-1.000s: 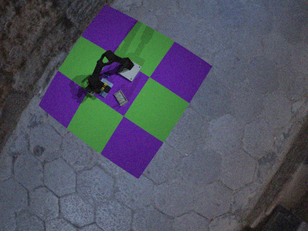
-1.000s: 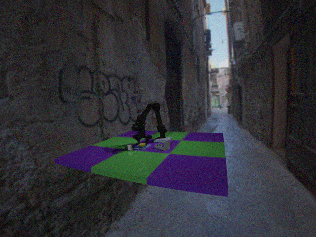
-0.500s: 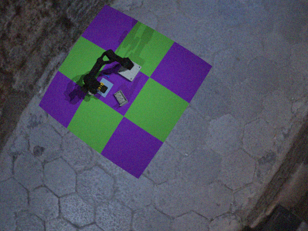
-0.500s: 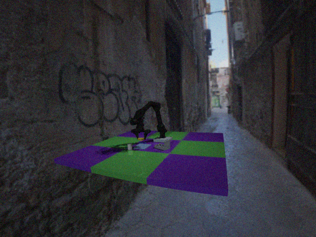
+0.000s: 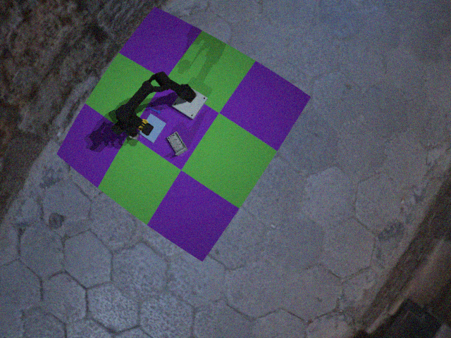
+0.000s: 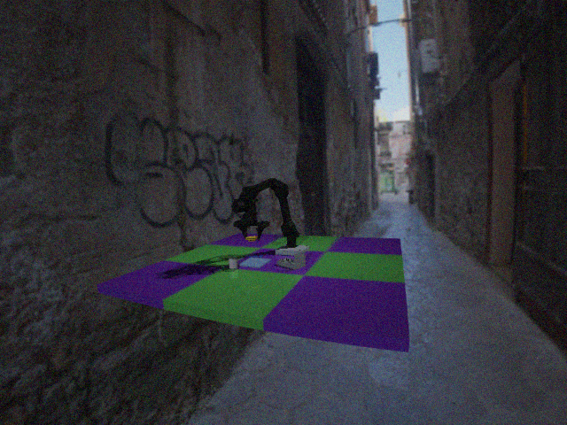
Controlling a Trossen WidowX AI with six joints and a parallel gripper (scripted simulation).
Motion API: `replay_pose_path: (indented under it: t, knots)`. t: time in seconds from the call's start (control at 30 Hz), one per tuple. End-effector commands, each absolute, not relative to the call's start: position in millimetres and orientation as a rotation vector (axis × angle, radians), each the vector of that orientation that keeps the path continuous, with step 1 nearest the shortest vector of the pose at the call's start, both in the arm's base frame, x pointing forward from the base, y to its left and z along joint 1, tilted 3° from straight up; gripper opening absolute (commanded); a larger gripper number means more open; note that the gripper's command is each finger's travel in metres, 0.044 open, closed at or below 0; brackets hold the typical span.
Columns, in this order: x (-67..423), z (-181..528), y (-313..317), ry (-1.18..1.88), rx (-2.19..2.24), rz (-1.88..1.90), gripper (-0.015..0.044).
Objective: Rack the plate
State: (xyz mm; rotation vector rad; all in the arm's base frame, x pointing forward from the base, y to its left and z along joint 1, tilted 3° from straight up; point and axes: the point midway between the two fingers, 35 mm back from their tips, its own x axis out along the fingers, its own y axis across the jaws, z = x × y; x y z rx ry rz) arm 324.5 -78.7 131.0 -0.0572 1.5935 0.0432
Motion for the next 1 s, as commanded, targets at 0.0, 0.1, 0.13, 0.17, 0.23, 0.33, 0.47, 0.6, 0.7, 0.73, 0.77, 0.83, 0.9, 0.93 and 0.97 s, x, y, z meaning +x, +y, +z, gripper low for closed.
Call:
replay_pose_path:
  t: [0.0,0.1,0.13,0.17,0.23,0.33,0.47,0.6,0.7,0.73,0.77,0.83,0.9,0.93,0.97]
  knots:
    - [326,148,-78,1.59,-0.052,0.04,0.0]
    - [326,158,-78,1.59,-0.052,0.04,0.0]
    - [326,162,-78,1.59,-0.052,0.04,0.0]
    - [326,165,-78,1.59,-0.052,0.04,0.0]
    - [326,170,-78,1.59,-0.052,0.04,0.0]
    - [326,179,-79,1.59,-0.052,0.04,0.0]
    - [325,183,-77,1.59,-0.047,0.035,0.0]
    - [312,185,-43,1.59,0.041,-0.05,0.0]
    - [297,185,-15,1.588,0.121,-0.129,0.0]
    - [292,185,-7,1.586,0.148,-0.155,0.0]
    - [286,184,2,1.585,0.175,-0.181,0.0]
    - [273,183,17,1.581,0.228,-0.234,0.0]
    - [265,182,27,1.578,0.262,-0.268,0.0]
    - [264,182,28,1.578,0.266,-0.272,0.0]
    - [264,182,28,1.578,0.266,-0.272,0.0]
